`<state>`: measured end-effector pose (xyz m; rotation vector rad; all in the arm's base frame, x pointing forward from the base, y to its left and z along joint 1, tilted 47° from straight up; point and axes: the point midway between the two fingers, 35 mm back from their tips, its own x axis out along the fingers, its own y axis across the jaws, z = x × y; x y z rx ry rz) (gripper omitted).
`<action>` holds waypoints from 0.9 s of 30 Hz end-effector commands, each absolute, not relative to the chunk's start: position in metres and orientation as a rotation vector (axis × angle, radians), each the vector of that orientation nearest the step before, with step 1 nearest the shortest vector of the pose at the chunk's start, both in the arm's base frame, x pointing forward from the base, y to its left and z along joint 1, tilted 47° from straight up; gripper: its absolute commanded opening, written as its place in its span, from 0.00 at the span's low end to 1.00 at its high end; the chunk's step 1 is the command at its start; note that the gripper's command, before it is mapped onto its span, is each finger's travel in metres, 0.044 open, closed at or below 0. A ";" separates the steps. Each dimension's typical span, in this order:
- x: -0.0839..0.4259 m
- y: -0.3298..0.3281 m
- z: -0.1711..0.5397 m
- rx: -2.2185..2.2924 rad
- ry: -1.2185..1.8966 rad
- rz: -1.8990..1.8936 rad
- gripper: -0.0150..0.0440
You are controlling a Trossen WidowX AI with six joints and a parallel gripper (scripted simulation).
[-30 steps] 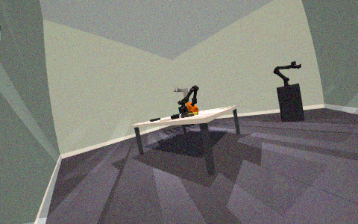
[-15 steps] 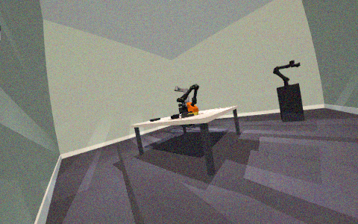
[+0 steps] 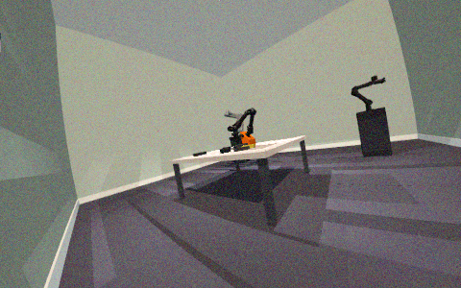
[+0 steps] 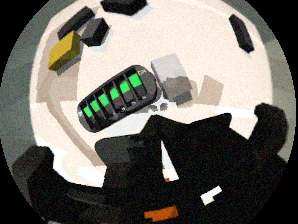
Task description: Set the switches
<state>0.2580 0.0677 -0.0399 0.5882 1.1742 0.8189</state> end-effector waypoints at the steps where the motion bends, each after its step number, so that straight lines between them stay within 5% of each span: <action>1: 0.260 0.068 -0.039 0.107 0.867 1.105 0.25; 17: 0.261 0.068 -0.039 -0.954 0.030 1.474 0.25; 27: 0.261 0.068 -0.039 -0.979 0.007 1.478 0.25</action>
